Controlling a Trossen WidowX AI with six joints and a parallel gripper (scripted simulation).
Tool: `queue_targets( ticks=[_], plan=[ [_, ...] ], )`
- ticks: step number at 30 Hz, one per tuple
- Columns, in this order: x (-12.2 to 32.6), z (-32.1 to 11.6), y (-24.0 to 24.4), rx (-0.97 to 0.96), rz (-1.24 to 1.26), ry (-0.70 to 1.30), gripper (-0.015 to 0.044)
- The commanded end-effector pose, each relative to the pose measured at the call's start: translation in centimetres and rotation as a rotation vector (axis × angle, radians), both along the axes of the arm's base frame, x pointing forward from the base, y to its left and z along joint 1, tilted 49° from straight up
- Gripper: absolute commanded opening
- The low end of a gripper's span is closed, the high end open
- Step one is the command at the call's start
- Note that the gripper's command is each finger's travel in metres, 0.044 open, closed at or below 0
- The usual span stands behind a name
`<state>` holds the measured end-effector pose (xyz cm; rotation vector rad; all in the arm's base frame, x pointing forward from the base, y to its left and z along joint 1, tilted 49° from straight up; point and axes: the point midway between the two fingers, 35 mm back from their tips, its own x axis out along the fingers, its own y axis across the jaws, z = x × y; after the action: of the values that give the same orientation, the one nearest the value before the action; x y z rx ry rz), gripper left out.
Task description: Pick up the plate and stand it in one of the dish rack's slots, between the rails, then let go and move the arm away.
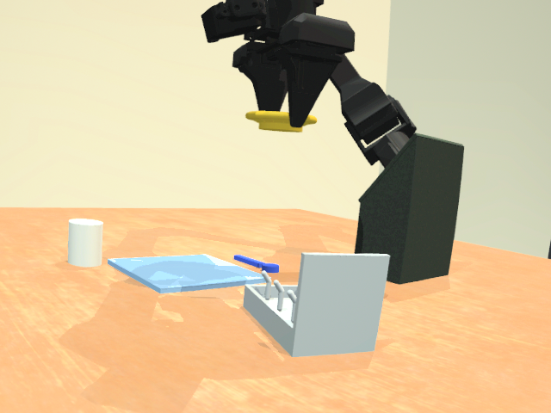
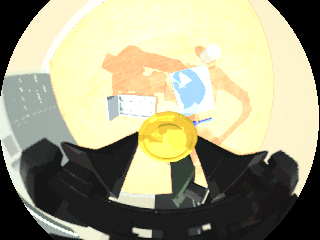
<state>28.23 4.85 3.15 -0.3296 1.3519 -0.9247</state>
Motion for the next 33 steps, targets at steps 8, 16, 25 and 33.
queue_targets(
  ticks=[8,16,25,33],
  plan=[
    [-0.9,-2.5,-1.8,0.180,0.049,0.207,0.0000],
    [-1.4,-4.2,-2.9,0.334,0.120,0.324,0.0000],
    [-1.9,-5.8,-3.8,0.513,0.232,0.412,0.0000],
    [-2.1,-7.0,-4.5,0.666,0.360,0.453,0.0000]
  ],
)
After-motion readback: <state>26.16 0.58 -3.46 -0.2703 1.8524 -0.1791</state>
